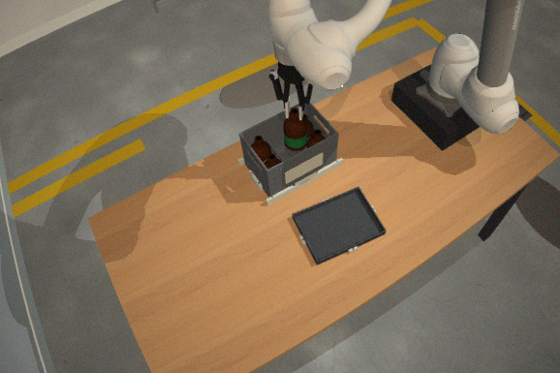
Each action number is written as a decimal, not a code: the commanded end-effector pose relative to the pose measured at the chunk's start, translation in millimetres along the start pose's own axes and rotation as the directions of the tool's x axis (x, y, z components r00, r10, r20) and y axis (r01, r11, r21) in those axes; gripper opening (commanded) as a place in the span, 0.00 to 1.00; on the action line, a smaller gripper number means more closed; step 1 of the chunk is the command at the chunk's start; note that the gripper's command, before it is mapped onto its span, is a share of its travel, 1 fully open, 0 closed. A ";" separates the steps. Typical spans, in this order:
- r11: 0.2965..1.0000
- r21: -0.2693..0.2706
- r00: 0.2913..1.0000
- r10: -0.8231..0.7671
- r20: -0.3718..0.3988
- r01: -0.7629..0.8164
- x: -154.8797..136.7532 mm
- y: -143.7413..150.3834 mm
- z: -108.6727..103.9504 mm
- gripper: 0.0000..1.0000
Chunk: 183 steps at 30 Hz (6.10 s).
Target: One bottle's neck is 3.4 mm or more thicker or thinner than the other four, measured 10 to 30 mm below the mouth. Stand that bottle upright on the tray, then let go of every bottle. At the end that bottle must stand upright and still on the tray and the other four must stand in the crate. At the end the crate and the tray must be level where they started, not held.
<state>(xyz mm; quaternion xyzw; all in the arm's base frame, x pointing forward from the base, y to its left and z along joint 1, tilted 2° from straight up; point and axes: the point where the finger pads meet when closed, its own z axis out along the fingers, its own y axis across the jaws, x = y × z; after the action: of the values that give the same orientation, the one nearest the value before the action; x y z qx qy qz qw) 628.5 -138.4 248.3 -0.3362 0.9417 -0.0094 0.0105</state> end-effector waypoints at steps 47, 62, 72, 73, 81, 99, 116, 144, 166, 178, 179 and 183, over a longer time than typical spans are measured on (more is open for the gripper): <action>1.000 0.003 1.000 0.004 0.000 -0.004 -1.8 0.7 -22.1 0.00; 1.000 0.003 1.000 0.004 0.000 -0.004 -1.7 0.7 -22.4 0.00; 1.000 0.003 1.000 0.004 0.000 -0.004 -1.7 0.7 -22.4 0.00; 1.000 0.003 1.000 0.004 0.000 -0.004 -1.7 0.7 -22.4 0.00; 1.000 0.003 1.000 0.004 0.000 -0.004 -1.7 0.7 -22.4 0.00; 1.000 0.003 1.000 0.004 0.000 -0.004 -2.2 1.1 -22.4 0.00; 1.000 0.003 1.000 0.004 0.000 -0.004 -5.8 4.7 -22.4 0.00; 1.000 0.003 1.000 0.004 0.000 -0.004 -23.6 22.1 -22.4 0.00; 1.000 0.003 1.000 0.004 0.000 -0.004 -49.8 47.9 -22.3 0.00; 1.000 0.003 1.000 0.004 0.000 -0.004 -65.8 63.5 -22.3 0.00; 1.000 0.003 1.000 0.004 0.000 -0.004 -67.5 65.2 -22.3 0.00; 1.000 0.003 1.000 0.004 0.000 -0.004 -74.3 71.8 -22.2 0.00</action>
<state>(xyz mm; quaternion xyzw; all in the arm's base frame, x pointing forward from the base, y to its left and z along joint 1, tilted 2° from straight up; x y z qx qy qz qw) 641.0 -42.5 270.5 -0.3359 0.9417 -0.0098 0.0134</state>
